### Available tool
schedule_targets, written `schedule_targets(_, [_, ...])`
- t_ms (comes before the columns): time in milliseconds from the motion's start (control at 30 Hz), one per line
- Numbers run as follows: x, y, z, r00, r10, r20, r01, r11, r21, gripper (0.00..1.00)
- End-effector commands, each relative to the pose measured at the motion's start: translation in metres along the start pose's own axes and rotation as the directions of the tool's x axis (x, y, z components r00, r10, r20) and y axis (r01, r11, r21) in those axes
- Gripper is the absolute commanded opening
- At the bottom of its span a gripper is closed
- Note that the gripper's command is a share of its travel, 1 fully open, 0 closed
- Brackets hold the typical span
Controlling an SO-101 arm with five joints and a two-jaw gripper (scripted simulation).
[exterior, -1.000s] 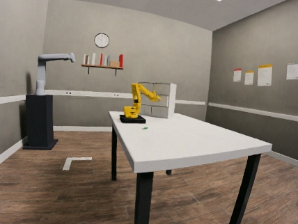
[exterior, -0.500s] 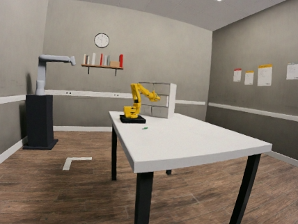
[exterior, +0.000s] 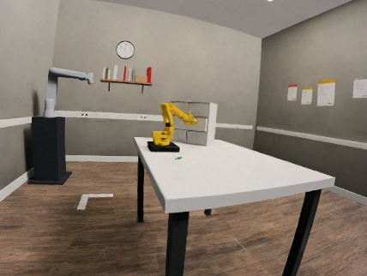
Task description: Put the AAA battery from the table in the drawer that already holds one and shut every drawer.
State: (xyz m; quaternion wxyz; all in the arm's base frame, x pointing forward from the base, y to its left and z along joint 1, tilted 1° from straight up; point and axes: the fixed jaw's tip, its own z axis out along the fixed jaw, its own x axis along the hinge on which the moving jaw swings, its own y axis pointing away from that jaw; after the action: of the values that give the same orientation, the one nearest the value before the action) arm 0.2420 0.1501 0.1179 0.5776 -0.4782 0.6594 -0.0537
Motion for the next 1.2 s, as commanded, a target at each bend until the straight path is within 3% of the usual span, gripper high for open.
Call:
schedule_targets(0, [0.0028,0.0004,-0.004,1.0,-0.007,-0.008,0.007,1.0,-0.001,0.0])
schedule_targets(1167, [0.0071,0.0002,-0.0131,1.0,-0.004,-0.015,0.004,1.0,0.007,0.0])
